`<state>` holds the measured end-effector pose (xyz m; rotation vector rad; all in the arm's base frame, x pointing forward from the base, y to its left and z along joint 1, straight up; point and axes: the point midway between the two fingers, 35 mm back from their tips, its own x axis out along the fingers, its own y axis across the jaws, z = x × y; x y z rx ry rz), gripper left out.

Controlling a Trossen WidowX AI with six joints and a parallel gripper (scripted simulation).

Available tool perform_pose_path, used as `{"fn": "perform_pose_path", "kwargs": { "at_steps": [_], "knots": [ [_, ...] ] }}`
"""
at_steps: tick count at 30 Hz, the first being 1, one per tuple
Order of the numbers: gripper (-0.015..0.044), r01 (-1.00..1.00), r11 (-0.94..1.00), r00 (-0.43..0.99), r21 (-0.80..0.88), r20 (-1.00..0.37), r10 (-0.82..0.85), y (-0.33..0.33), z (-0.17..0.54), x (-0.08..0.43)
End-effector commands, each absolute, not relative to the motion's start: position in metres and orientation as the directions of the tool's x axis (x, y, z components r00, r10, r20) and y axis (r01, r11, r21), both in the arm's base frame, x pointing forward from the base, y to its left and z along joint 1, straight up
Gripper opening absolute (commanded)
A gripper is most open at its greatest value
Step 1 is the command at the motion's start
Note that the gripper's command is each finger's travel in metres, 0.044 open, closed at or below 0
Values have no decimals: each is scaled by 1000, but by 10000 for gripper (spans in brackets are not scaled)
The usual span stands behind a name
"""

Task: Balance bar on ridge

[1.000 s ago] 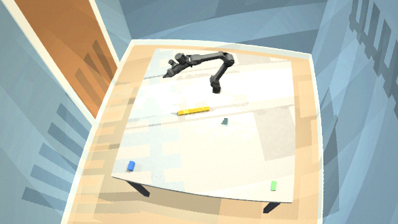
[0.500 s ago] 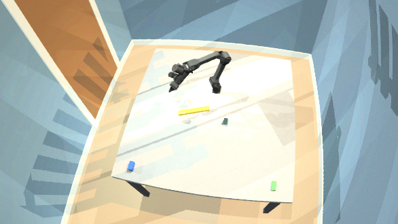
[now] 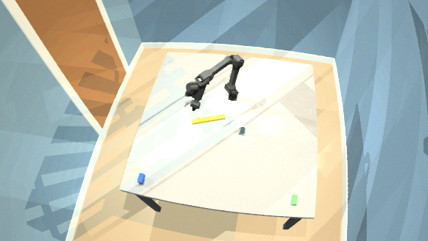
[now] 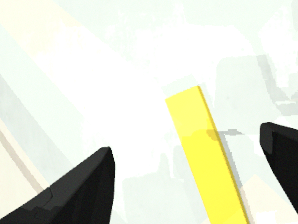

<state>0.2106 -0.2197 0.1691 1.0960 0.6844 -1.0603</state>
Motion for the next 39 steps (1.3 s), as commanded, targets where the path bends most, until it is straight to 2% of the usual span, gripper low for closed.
{"fn": "perform_pose_path", "kwargs": {
  "at_steps": [1,20,39],
  "knots": [
    [315,946,118,323,302,-911,-255,-199,155,216],
    [315,952,307,26,20,-1000,-14,-118,117,214],
    [315,951,309,23,18,-1000,-12,-117,72,214]
  ]
}}
